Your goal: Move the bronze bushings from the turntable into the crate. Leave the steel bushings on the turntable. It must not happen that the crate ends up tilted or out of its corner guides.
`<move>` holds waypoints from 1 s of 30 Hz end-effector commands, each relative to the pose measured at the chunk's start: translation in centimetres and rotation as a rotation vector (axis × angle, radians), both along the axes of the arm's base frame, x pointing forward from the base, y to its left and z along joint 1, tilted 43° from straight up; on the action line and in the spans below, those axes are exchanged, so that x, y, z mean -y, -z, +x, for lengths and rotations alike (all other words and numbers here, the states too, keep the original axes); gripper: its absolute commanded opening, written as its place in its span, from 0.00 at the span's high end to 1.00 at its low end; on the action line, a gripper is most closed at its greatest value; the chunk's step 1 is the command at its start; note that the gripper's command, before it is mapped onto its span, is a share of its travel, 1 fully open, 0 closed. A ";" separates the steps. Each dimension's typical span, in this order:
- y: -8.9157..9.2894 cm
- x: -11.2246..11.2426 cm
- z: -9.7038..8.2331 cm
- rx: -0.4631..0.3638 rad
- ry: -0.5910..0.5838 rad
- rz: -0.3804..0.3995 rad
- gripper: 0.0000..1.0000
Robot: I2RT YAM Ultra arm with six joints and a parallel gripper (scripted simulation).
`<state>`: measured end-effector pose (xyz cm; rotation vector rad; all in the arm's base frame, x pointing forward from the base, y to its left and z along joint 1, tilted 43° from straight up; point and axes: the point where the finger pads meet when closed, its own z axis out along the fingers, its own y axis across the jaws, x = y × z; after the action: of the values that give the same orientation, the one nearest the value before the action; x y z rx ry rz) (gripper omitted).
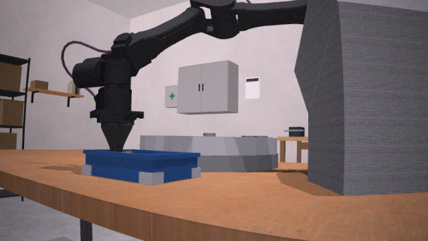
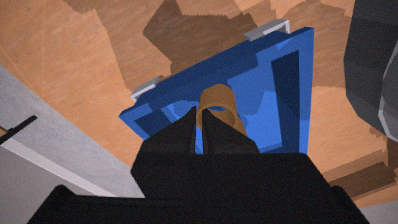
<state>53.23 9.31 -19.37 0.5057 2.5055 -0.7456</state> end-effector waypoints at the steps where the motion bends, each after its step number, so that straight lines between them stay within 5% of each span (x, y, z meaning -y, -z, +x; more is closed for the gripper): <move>1: -1.9 -2.8 1.0 0.046 -0.042 0.012 1.00; 20: -1.9 -2.8 1.0 0.046 -0.042 0.012 1.00; 21: -1.9 -2.8 1.0 0.046 -0.042 0.012 0.84; 30: -1.9 -2.8 1.1 0.046 -0.042 0.013 0.84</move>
<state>53.25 9.32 -19.34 0.5056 2.5049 -0.7454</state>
